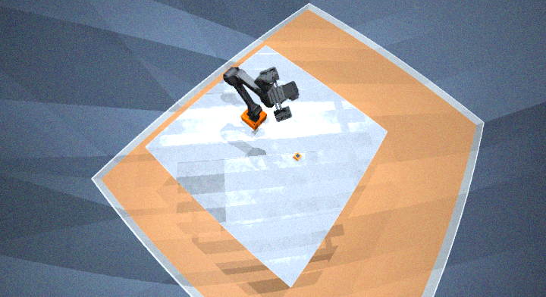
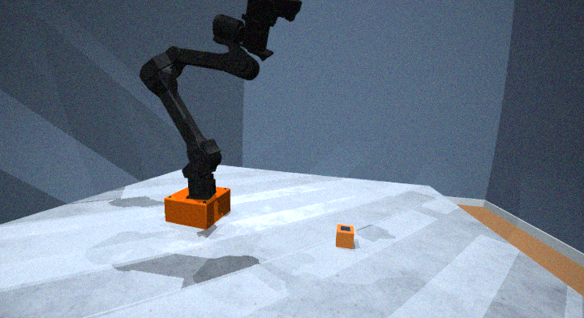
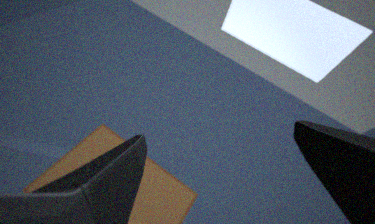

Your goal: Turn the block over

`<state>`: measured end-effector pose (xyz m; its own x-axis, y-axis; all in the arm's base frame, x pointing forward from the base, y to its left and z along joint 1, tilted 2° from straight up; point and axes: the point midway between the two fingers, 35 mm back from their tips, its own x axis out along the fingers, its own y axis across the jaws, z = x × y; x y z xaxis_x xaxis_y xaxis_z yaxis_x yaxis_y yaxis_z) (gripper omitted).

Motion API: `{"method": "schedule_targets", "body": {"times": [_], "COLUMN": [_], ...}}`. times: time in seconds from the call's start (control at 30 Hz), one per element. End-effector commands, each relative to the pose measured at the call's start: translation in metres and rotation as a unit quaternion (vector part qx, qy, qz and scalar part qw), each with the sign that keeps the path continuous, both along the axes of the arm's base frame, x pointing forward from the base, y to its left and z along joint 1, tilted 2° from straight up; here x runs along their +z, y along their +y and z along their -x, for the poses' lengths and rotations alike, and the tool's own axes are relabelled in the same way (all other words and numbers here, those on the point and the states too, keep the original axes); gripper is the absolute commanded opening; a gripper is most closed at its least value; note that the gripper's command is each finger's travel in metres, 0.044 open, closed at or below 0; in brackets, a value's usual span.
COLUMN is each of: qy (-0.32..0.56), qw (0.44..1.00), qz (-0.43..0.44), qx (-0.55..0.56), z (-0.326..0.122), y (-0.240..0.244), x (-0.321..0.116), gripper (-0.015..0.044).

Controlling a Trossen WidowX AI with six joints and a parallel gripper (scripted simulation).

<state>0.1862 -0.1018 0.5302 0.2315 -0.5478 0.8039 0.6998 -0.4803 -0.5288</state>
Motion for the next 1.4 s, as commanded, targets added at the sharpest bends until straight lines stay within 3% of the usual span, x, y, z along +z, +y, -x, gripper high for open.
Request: {"method": "schedule_targets", "body": {"times": [0.0,0.17,0.4,0.67,1.03,1.37], "qy": [0.003,0.085,0.207,0.307,0.384,0.384], "qw": [1.0,0.992,0.95,0.871,0.711,0.517], "qz": [-0.001,-0.034,-0.131,-0.271,-0.515,-0.741], "qx": [0.003,0.083,0.194,0.27,0.288,0.188], "z": [-0.003,-0.075,-0.174,-0.242,-0.28,-0.258], "y": [0.0,-0.006,-0.015,-0.021,-0.021,-0.006], "x": [0.0,-0.016,-0.071,-0.151,-0.279,-0.388], "gripper": [0.0426,0.044,0.044,0.044,0.044,0.044]}}
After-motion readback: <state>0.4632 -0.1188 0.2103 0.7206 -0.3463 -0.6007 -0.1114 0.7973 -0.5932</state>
